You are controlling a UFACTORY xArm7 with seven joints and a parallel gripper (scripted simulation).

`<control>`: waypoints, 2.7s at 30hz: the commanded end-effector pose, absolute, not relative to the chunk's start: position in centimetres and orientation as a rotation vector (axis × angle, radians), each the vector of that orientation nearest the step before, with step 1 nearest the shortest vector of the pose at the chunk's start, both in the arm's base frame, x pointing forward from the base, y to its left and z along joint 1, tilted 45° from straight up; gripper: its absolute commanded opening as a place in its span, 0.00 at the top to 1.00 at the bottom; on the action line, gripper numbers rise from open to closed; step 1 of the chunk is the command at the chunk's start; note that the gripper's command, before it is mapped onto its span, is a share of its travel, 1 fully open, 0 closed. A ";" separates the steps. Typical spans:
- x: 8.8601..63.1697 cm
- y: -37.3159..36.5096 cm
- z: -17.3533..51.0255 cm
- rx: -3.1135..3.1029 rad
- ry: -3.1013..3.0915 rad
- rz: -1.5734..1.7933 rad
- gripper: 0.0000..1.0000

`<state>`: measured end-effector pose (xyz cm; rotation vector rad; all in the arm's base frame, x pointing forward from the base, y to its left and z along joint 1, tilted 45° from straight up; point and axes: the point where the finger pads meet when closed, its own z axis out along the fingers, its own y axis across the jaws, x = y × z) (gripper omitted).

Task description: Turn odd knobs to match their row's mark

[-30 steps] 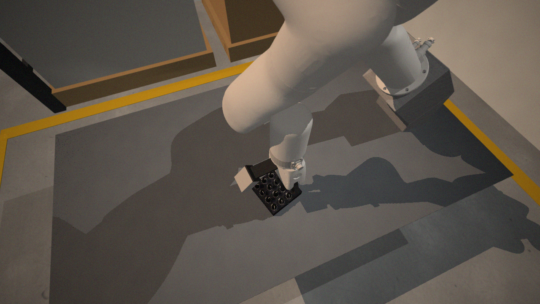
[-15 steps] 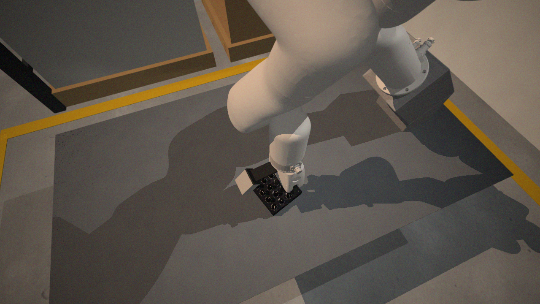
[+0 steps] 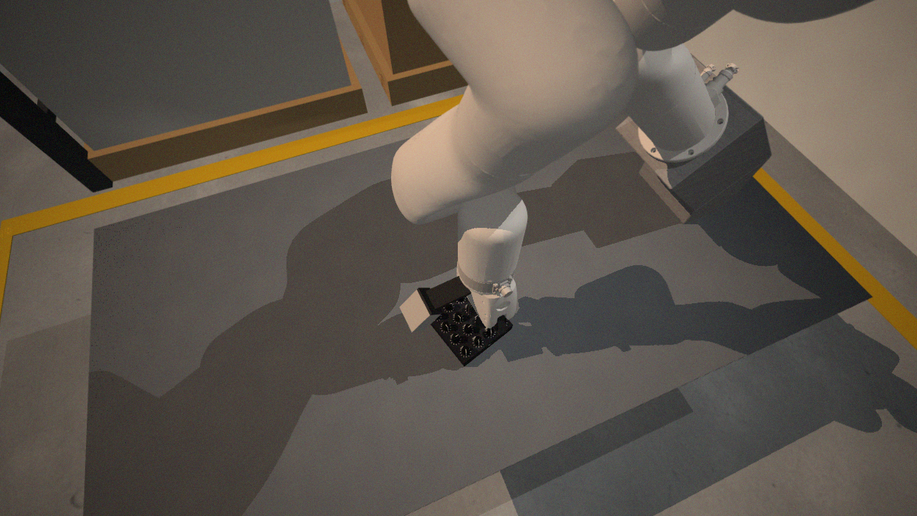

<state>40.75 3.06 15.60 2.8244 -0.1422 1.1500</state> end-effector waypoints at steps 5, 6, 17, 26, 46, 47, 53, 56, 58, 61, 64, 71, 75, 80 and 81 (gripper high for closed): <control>40.8 3.1 15.6 2.824 -0.142 1.153 0.81; 40.8 3.1 15.6 2.824 -0.142 1.153 0.81; 40.8 3.1 15.6 2.824 -0.142 1.153 0.81; 40.8 3.1 15.6 2.824 -0.142 1.153 0.81; 41.1 3.0 15.3 2.824 -0.142 1.153 0.81; 41.2 3.0 15.2 2.824 -0.142 1.153 0.81; 41.5 3.0 14.9 2.824 -0.142 1.153 0.81; 41.6 2.9 14.8 2.824 -0.142 1.153 0.81; 41.6 2.9 14.8 2.824 -0.142 1.153 0.81; 41.6 2.9 14.8 2.824 -0.142 1.153 0.81; 41.6 2.9 14.8 2.824 -0.142 1.153 0.81; 41.6 2.9 14.8 2.824 -0.142 1.153 0.81; 41.6 2.9 14.8 2.824 -0.142 1.153 0.81; 41.6 2.9 14.8 2.824 -0.142 1.153 0.81; 41.6 2.9 14.8 2.824 -0.142 1.153 0.81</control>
